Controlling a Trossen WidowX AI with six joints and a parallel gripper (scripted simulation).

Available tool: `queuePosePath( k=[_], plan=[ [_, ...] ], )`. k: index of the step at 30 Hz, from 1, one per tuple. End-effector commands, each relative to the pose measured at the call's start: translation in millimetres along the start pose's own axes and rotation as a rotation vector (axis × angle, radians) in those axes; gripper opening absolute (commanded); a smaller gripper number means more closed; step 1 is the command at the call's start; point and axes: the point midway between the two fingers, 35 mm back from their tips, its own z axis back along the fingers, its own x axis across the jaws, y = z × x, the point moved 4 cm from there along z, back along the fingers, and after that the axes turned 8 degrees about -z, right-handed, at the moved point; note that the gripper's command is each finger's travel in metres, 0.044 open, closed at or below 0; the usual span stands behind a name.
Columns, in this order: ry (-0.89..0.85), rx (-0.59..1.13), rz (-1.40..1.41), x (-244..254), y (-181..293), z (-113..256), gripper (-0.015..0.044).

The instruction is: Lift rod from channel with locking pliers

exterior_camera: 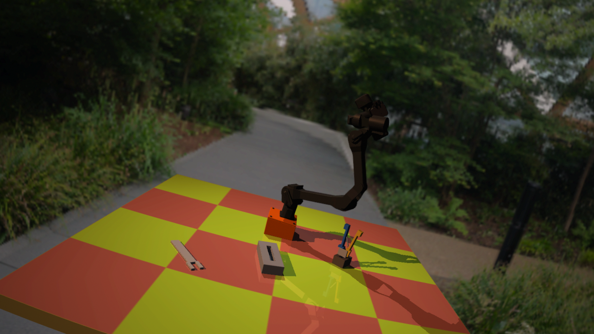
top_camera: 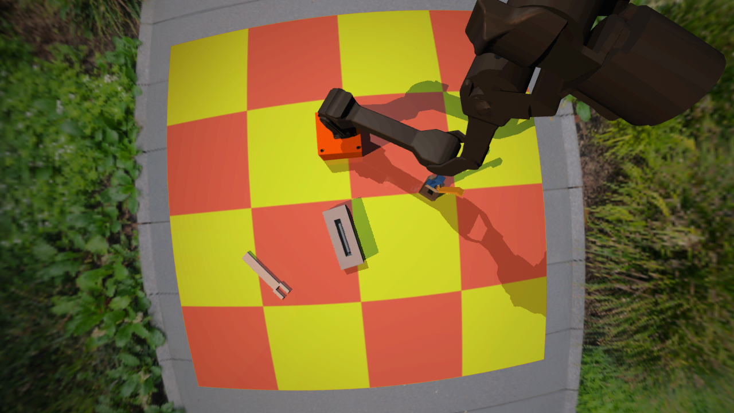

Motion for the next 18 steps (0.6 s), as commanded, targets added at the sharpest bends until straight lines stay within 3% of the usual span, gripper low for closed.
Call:
queuePosePath(
  k=[1,10,18],
  plan=[
    [-0.01,0.003,0.0,1.1,0.3,-1.2,0.0426],
    [-0.472,0.22,-0.021,87.1,77.3,-23.9,0.044],
    [-0.938,0.454,-0.086,160.6,150.9,29.7,0.044]
  ],
)
